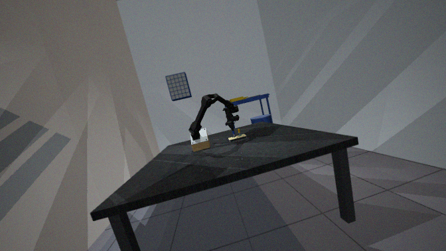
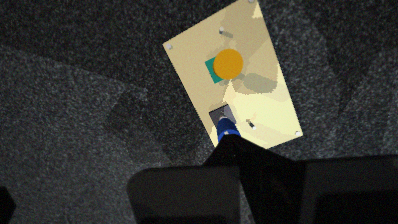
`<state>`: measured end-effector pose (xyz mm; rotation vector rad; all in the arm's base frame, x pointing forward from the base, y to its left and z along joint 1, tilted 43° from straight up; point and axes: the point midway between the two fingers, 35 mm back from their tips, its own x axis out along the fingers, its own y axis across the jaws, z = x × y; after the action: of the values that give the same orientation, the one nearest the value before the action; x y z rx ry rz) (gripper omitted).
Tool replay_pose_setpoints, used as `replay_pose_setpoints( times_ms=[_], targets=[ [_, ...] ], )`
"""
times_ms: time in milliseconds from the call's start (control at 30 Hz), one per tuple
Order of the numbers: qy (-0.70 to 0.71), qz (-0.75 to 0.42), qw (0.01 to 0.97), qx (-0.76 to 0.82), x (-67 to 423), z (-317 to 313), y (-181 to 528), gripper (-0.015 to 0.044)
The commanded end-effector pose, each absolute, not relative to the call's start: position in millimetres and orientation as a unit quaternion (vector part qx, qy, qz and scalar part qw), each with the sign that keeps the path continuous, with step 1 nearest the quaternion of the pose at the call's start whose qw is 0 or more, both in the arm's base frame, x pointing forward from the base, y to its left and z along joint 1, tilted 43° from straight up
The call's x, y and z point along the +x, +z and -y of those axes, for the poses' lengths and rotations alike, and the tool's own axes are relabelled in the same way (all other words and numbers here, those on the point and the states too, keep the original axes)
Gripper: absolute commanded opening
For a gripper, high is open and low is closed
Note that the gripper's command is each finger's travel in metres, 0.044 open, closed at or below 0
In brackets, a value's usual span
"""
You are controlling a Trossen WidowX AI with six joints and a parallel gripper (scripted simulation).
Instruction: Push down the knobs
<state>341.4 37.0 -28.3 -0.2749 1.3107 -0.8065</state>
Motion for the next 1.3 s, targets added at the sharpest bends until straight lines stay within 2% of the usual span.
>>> replay_pose_setpoints(
  times_ms=[0,1267],
  targets=[
    [-0.372,-0.591,0.705,-0.122,342.6,-27.0,-37.4,0.0000],
    [-0.372,-0.591,0.705,-0.122,342.8,-22.3,-42.6,0.0000]
  ],
)
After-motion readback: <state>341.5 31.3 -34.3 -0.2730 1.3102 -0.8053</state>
